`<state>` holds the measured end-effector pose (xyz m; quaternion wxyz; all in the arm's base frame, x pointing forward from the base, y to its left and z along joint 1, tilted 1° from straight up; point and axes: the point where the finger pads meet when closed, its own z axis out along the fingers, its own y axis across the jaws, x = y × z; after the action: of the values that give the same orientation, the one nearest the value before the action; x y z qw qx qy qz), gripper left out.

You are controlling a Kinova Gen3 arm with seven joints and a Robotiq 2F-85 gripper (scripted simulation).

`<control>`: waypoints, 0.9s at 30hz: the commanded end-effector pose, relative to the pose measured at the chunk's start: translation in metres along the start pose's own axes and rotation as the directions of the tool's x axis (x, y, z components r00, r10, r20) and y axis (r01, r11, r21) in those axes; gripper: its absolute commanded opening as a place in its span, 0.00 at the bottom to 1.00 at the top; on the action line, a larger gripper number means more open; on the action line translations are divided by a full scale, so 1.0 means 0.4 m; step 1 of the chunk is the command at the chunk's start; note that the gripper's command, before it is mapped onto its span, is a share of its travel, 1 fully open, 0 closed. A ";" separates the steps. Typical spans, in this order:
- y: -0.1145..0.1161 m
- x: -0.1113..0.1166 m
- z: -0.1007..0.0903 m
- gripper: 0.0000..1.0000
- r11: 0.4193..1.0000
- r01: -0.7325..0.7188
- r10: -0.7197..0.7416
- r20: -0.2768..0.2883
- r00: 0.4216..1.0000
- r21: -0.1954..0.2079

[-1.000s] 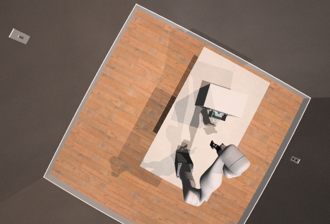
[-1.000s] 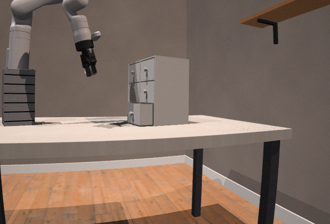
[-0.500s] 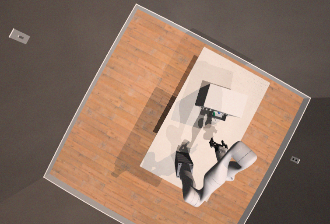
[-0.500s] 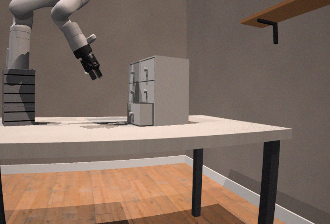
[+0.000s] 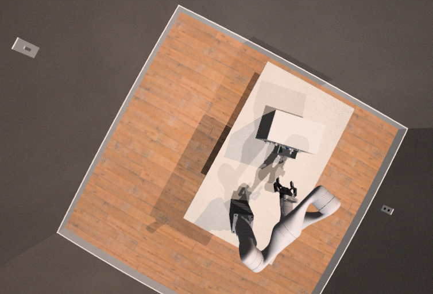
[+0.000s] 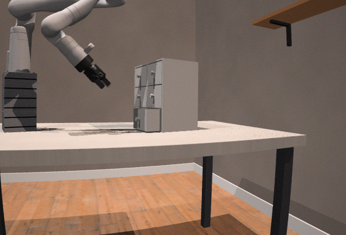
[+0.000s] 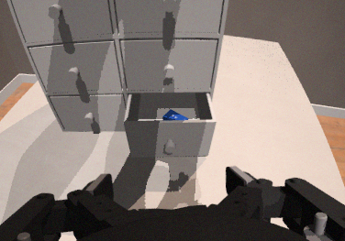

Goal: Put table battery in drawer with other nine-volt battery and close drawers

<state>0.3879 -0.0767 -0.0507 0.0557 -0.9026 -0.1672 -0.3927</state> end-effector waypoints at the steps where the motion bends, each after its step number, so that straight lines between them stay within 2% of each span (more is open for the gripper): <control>1: 0.011 -0.064 0.010 1.00 0.999 -0.037 0.037 -0.021 0.999 -0.009; 6: 0.011 -0.068 0.038 1.00 0.999 -0.037 0.035 -0.128 0.991 -0.009; 8: 0.011 -0.068 0.038 1.00 0.999 -0.037 0.035 -0.128 0.991 -0.009; 18: 0.011 -0.075 0.089 1.00 0.999 -0.037 0.032 -0.318 0.948 -0.009; 23: 0.011 -0.077 0.103 1.00 0.999 -0.037 0.031 -0.368 0.929 -0.009; 27: 0.011 -0.078 0.106 1.00 0.999 -0.037 0.031 -0.379 0.925 -0.009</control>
<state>0.4009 -0.0770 -0.0983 0.0864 -0.8135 -0.1386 -0.5582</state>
